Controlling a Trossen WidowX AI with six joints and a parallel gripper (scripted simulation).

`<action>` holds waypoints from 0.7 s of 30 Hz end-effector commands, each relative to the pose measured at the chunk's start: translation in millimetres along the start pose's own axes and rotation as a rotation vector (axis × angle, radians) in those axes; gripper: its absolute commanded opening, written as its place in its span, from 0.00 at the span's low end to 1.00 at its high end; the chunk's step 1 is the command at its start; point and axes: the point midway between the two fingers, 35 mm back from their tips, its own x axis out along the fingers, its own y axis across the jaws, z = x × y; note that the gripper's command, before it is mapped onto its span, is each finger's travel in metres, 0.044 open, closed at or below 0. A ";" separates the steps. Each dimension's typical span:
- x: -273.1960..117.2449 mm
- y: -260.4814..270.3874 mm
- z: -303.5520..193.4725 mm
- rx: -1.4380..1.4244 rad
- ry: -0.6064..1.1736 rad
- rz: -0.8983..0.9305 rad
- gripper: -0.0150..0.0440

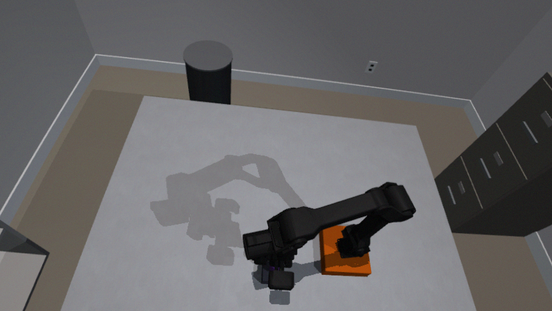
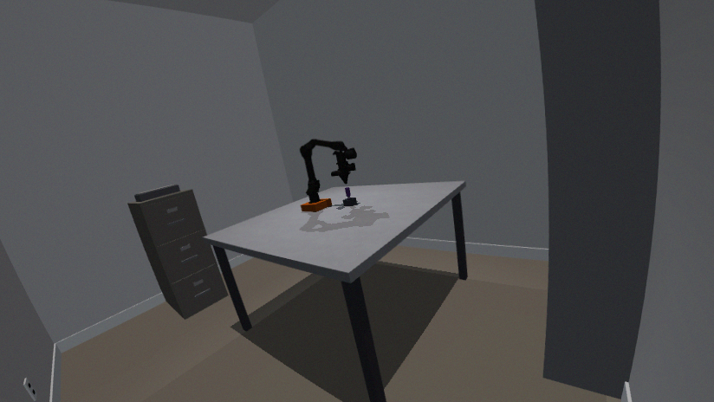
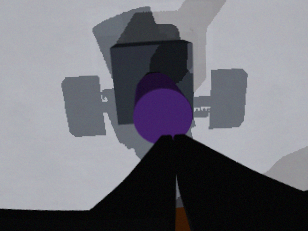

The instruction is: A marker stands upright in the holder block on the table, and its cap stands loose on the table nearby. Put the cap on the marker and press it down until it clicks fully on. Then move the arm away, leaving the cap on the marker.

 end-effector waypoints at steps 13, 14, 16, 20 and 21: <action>13.0 1.1 1.0 -0.015 -0.003 0.007 0.25; 14.4 1.1 1.0 -0.015 -0.003 0.007 0.25; 17.3 1.1 1.0 -0.015 -0.003 0.007 0.25; 22.9 1.1 1.0 -0.015 -0.003 0.007 0.25; 24.3 1.2 1.0 -0.015 -0.003 0.007 0.25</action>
